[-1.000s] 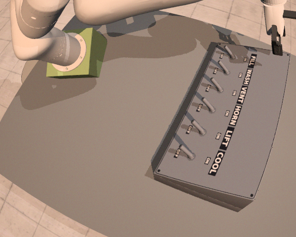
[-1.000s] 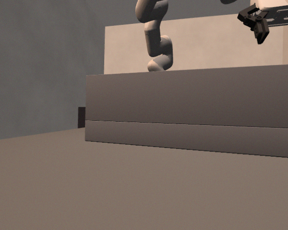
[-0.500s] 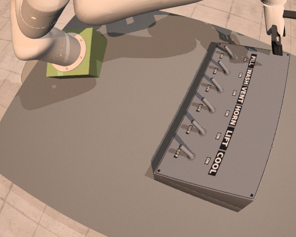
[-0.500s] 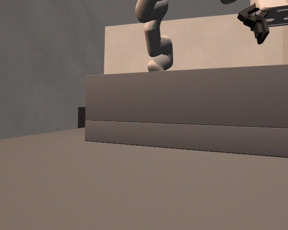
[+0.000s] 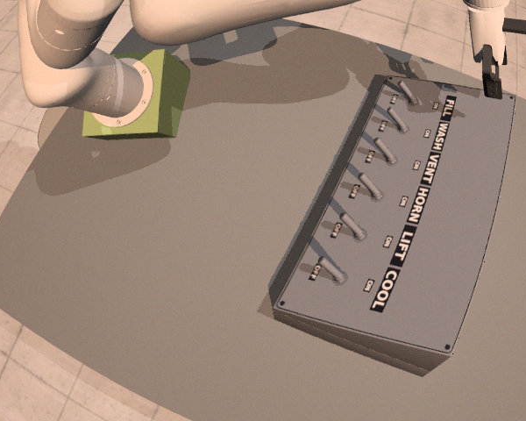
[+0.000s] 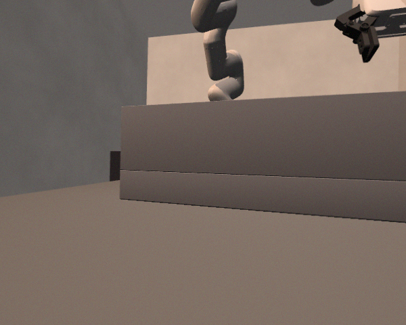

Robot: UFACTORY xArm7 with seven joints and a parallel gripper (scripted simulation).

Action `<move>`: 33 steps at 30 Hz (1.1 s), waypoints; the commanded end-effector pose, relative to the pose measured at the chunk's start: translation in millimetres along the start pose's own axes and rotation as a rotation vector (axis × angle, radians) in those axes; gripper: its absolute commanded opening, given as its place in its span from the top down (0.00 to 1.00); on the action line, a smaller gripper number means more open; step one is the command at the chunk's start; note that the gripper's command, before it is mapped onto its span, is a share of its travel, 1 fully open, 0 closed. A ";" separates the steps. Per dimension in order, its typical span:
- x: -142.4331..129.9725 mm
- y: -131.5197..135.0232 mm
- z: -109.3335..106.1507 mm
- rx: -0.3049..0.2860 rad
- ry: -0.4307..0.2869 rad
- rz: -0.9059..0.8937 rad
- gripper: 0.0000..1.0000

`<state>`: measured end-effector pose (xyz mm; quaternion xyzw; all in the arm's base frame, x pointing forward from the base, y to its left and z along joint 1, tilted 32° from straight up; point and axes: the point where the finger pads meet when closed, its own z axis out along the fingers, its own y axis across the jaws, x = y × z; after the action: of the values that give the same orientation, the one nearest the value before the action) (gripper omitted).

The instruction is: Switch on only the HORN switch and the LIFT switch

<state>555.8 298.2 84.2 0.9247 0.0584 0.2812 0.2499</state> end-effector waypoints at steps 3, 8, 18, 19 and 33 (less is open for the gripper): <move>1.8 5.1 -2.4 0.004 0.004 0.001 0.00; 1.8 12.1 -2.4 0.004 0.004 0.001 0.00; 1.7 47.1 -2.3 0.004 0.004 0.001 0.00; 1.7 50.6 -2.2 0.004 0.004 0.001 0.00; 1.7 70.4 -2.2 0.004 0.004 0.001 0.00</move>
<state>553.7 237.8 118.6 0.9248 0.0579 0.2811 0.2498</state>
